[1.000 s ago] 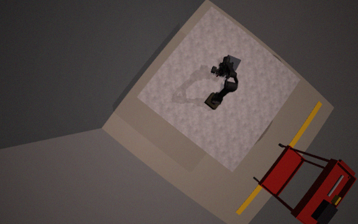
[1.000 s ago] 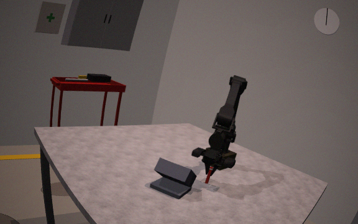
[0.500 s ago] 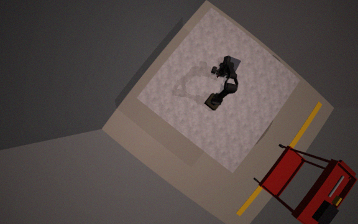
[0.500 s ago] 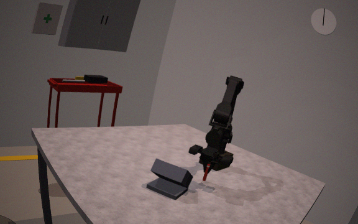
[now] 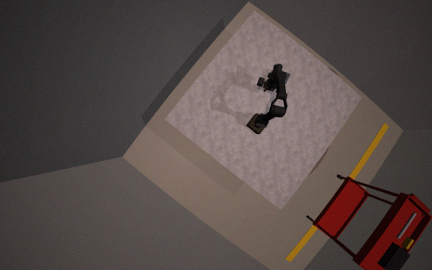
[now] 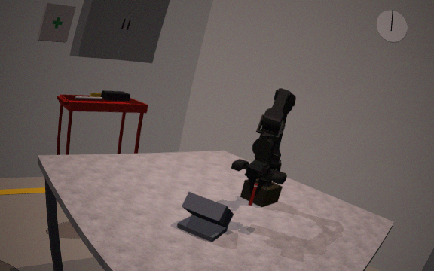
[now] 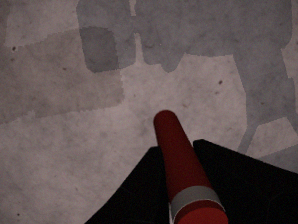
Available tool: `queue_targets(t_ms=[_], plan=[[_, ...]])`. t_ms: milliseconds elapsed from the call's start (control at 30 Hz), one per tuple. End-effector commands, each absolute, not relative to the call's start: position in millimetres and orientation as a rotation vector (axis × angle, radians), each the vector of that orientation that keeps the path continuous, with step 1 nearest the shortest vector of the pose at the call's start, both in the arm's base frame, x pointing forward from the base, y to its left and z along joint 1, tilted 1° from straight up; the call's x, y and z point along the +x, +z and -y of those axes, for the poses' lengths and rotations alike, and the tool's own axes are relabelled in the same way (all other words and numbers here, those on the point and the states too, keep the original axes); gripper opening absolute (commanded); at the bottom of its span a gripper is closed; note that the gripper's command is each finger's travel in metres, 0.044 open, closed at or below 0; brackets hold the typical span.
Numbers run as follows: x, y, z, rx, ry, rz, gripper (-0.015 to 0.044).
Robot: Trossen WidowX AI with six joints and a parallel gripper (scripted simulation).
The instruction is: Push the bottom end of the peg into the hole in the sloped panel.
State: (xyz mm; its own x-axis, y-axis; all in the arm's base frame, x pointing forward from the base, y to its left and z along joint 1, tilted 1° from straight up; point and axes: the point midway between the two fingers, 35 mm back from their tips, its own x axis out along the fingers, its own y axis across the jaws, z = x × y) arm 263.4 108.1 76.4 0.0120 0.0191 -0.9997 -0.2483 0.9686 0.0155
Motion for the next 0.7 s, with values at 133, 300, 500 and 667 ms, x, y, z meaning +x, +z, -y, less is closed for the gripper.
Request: queue_targets(t_ms=[133, 300, 500, 667], plan=[[268, 83, -105, -0.129, 0.186, -1.518, 0.0], [274, 87, -101, -0.066, 0.153, -1.48, 0.0], [281, 92, -95, 0.008, 0.115, -1.434, 0.0], [287, 97, -91, 0.069, 0.084, -1.395, 0.0]])
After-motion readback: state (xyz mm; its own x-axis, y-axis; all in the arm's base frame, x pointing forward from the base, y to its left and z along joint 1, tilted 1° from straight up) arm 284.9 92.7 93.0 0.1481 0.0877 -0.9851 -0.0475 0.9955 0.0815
